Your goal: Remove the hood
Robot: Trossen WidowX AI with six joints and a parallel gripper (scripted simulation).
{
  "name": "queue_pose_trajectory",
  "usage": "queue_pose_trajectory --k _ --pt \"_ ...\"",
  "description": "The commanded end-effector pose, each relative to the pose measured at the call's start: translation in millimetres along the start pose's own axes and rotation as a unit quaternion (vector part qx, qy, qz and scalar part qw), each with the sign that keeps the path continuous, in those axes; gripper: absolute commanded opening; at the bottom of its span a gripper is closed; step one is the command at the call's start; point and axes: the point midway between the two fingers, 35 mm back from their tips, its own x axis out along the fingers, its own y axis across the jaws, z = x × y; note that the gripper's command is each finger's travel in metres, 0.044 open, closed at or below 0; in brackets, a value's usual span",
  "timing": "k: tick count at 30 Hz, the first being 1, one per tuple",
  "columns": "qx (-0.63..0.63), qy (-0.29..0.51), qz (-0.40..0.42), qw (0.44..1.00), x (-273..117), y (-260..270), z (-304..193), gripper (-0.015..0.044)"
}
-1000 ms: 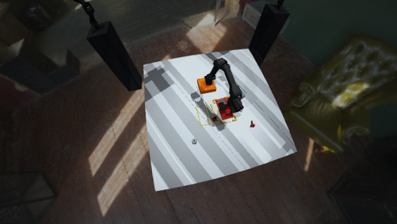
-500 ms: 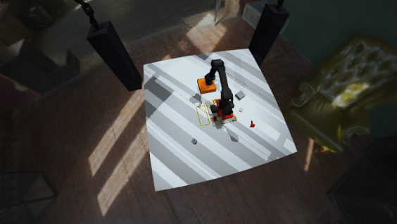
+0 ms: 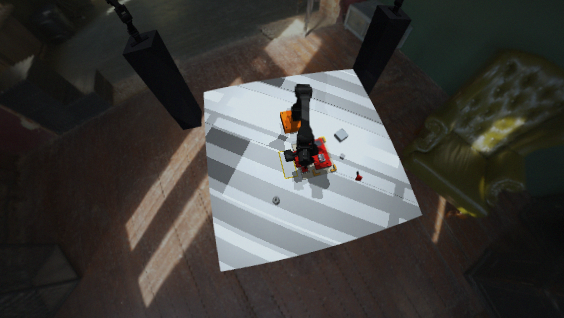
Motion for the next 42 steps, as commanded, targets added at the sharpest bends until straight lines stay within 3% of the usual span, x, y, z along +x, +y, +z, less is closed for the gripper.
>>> queue_pose_trajectory --k 1,9,42 --pt "-0.001 0.002 -0.003 1.000 -1.3 -23.4 -7.3 0.0000" --pt "-0.009 0.005 -0.003 1.000 -2.8 -61.4 -23.3 0.0000" --pt "-0.009 0.005 -0.003 1.000 23.2 -63.4 -21.9 0.0000"
